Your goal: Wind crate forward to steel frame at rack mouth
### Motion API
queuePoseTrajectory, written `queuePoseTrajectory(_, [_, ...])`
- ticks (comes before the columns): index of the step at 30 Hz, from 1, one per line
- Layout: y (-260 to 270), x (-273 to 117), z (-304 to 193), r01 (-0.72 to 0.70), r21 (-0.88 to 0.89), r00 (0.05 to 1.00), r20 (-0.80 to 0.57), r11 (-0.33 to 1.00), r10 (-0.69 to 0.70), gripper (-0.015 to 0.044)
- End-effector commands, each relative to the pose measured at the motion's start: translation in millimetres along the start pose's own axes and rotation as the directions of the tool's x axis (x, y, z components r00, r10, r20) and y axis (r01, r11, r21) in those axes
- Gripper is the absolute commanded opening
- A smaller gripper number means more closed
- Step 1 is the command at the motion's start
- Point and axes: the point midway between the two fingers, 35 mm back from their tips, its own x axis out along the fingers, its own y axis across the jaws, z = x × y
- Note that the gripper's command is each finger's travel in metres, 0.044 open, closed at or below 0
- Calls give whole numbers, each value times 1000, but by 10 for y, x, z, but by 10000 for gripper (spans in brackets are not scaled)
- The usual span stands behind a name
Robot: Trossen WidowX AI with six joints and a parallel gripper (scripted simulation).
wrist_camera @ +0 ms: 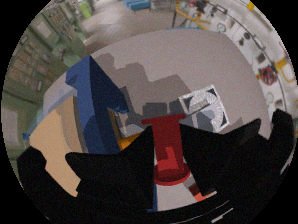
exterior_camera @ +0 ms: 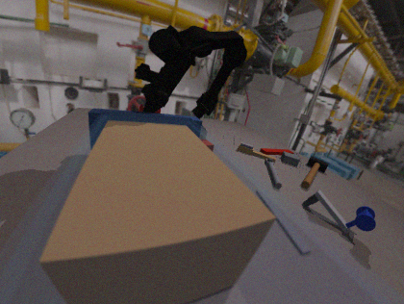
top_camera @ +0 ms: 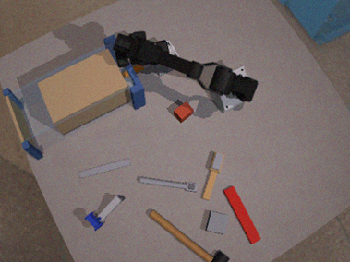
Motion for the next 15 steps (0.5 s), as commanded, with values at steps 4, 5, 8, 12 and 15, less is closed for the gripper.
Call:
queuePoseTrajectory(4, [-57, -38, -176, 10, -6, 1000, -23, 1000, -10, 0])
queuePoseTrajectory(5, [-61, -41, -183, 10, -6, 1000, -23, 1000, -10, 0])
queuePoseTrajectory(8, [-77, -54, -210, 10, -6, 1000, -23, 1000, -10, 0])
queuePoseTrajectory(12, [-99, -70, -242, 10, -6, 1000, -23, 1000, -10, 0])
queuePoseTrajectory(15, [-114, -80, -265, 10, -6, 1000, -23, 1000, -11, 0])
